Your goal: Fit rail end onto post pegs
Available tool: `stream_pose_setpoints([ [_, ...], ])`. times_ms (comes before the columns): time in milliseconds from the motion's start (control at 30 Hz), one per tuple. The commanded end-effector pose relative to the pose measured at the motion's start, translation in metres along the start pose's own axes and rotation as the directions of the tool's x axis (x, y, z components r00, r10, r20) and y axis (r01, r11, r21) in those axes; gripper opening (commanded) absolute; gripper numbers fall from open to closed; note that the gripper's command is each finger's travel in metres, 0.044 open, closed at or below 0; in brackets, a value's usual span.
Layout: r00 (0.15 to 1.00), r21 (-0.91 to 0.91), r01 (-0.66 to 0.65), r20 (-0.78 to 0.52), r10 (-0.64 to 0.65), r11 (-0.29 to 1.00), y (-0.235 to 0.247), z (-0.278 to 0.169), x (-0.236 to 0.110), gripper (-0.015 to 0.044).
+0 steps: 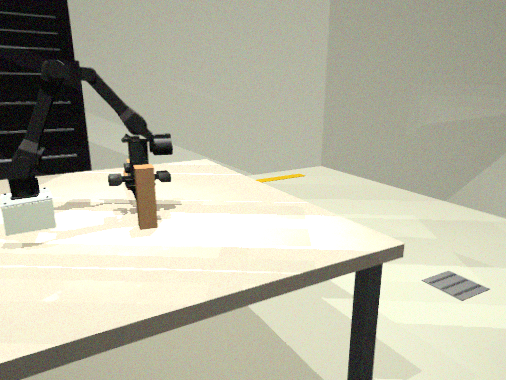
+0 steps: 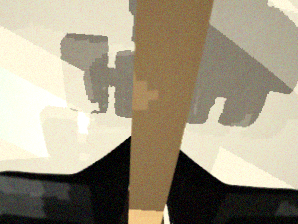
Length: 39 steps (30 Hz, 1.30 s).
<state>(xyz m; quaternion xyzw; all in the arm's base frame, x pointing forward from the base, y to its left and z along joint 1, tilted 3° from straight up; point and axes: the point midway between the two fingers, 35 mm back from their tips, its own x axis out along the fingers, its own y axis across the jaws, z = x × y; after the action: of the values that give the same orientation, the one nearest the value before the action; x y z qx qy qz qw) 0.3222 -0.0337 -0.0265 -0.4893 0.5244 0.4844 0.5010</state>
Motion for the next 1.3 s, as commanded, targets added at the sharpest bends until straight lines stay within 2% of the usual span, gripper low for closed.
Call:
stream_pose_setpoints([
  [0,1.000,-0.001,0.009,0.008,-0.009,1.000,-0.002,0.001,-0.005,0.0000],
  [1267,1.000,-0.001,0.010,0.008,-0.010,1.000,-0.003,0.001,-0.024,0.0000],
])
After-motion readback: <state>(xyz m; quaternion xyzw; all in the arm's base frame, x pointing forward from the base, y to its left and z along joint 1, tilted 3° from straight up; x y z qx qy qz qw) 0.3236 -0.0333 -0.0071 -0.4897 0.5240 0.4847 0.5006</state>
